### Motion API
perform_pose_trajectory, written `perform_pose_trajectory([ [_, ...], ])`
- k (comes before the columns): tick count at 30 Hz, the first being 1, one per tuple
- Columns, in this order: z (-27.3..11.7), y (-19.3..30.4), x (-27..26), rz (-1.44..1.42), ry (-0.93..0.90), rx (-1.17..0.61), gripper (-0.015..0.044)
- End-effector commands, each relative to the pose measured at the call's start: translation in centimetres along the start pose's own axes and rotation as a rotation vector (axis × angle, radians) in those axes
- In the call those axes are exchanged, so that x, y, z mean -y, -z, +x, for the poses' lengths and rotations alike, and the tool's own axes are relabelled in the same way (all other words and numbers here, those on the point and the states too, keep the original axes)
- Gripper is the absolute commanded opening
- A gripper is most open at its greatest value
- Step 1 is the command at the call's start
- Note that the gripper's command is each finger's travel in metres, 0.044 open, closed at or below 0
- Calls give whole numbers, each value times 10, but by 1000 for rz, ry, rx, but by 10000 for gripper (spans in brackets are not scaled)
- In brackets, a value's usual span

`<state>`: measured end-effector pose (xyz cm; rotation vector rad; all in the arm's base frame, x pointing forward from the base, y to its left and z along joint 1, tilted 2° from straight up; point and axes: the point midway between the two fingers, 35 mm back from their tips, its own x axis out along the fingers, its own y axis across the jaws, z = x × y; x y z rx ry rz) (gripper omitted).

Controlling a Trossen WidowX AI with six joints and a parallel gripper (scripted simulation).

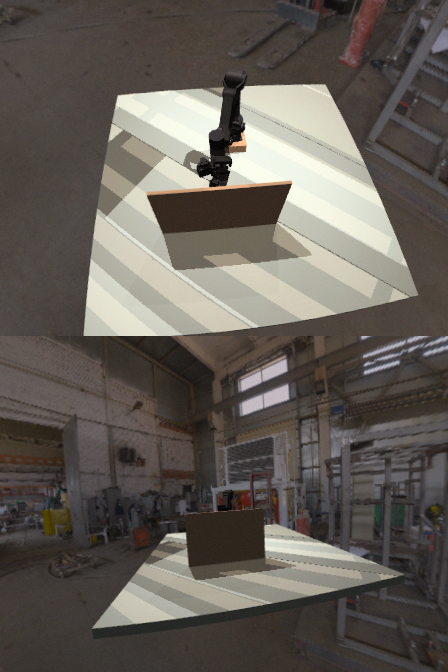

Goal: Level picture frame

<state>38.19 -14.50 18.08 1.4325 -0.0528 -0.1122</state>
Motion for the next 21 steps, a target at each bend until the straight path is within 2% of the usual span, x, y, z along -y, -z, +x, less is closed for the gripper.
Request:
perform_pose_trajectory([
  [1, 2, -1, -6, -4, -18, -4, 0],
  [21, 2, -5, -6, -4, -18, -4, 0],
])
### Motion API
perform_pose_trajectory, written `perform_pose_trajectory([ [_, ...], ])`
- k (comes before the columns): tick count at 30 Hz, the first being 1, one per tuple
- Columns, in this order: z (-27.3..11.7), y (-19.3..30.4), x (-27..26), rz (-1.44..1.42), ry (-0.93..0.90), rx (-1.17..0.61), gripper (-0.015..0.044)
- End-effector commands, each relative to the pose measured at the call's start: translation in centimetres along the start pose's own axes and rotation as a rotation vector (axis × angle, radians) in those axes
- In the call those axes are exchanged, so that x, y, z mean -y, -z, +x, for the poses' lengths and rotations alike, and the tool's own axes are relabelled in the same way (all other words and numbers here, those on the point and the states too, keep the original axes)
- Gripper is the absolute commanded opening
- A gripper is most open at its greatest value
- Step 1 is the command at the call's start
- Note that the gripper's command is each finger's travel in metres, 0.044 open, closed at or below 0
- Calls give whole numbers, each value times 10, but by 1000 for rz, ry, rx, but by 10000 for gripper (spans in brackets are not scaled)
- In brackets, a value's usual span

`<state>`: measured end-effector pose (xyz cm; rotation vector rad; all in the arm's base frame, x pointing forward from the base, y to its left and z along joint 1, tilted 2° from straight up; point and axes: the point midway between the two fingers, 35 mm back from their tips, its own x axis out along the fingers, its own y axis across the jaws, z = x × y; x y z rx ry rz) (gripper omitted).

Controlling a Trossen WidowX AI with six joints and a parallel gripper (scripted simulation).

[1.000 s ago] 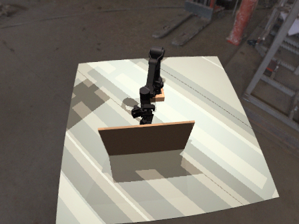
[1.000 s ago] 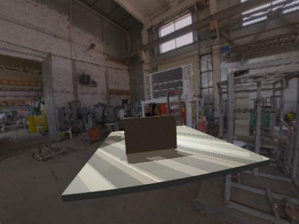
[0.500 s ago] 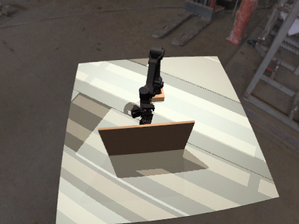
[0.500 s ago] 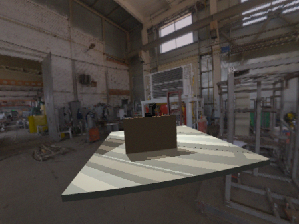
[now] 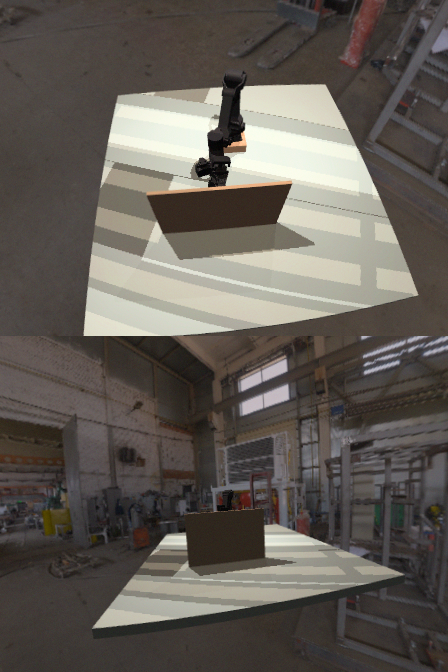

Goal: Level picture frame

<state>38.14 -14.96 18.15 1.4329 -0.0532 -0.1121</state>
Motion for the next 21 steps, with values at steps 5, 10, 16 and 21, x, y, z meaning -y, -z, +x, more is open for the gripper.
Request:
perform_pose_trajectory([
  [5, 2, 0, -6, -5, -18, -4, 0],
  [10, 2, 0, -6, -5, -18, -4, 0],
  [16, 2, 0, -5, -5, -18, -4, 0],
  [21, 2, 0, -3, -5, -18, -4, 0],
])
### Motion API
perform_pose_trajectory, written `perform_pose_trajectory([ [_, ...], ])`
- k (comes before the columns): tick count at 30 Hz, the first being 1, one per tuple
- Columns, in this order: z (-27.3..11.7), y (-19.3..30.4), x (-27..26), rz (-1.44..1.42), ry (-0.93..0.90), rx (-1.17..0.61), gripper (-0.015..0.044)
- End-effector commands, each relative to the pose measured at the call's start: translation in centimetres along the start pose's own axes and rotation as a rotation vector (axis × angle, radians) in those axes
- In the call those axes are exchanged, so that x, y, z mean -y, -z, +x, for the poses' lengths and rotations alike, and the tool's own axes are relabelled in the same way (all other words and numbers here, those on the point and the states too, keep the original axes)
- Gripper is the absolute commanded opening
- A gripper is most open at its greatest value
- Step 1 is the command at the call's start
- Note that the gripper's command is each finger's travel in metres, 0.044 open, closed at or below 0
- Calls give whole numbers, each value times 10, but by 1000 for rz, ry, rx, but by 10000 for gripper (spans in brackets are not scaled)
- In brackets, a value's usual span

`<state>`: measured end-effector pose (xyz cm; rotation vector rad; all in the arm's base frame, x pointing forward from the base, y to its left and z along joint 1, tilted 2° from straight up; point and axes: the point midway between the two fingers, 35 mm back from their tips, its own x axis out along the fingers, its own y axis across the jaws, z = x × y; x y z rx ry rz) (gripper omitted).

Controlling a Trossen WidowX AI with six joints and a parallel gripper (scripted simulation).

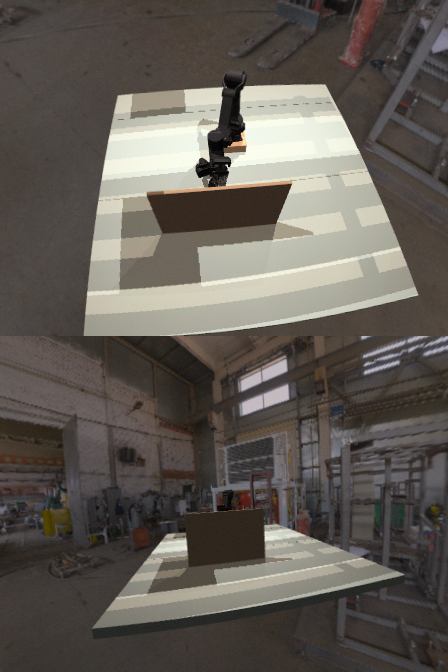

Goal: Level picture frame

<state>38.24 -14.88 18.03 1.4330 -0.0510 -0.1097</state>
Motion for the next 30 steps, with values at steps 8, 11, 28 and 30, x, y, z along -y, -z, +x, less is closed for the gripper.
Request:
perform_pose_trajectory([
  [8, 1, -1, -2, -5, -18, -1, 0],
  [11, 1, -1, -1, -5, -18, -1, 0],
  [28, 1, -2, 5, -5, -18, -1, 0],
  [30, 1, -2, 5, -4, -12, 1, 0],
])
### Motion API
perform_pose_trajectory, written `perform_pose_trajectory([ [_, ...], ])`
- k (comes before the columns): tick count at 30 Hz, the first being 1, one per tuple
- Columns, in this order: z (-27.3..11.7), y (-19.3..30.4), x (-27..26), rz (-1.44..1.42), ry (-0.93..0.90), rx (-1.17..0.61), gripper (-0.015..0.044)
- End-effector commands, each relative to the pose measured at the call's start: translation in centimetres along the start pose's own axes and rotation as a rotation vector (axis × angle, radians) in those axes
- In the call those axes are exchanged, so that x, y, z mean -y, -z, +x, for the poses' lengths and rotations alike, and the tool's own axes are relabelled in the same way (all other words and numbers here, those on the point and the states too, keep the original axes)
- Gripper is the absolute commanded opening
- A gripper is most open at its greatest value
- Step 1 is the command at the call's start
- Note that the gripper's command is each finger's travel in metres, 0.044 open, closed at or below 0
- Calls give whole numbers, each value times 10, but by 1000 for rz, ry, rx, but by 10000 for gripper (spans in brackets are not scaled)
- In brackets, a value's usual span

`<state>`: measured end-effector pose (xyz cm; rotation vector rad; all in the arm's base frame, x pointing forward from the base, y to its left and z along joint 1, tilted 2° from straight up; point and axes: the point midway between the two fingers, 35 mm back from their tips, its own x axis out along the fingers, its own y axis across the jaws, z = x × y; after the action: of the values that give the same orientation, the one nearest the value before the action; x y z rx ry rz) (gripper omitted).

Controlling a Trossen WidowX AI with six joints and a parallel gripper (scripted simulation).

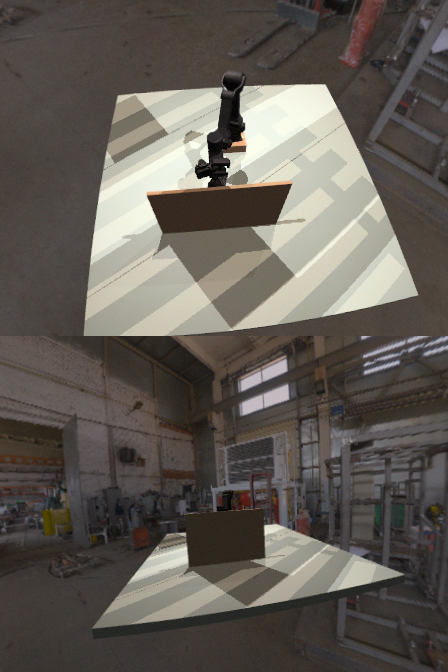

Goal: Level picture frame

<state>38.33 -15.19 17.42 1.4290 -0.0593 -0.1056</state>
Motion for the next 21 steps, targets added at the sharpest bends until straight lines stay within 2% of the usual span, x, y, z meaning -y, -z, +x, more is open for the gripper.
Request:
perform_pose_trajectory([
  [1, 0, 0, -1, 0, 0, 0, 0],
  [21, 0, 0, 1, 59, 2, -1, 0],
])
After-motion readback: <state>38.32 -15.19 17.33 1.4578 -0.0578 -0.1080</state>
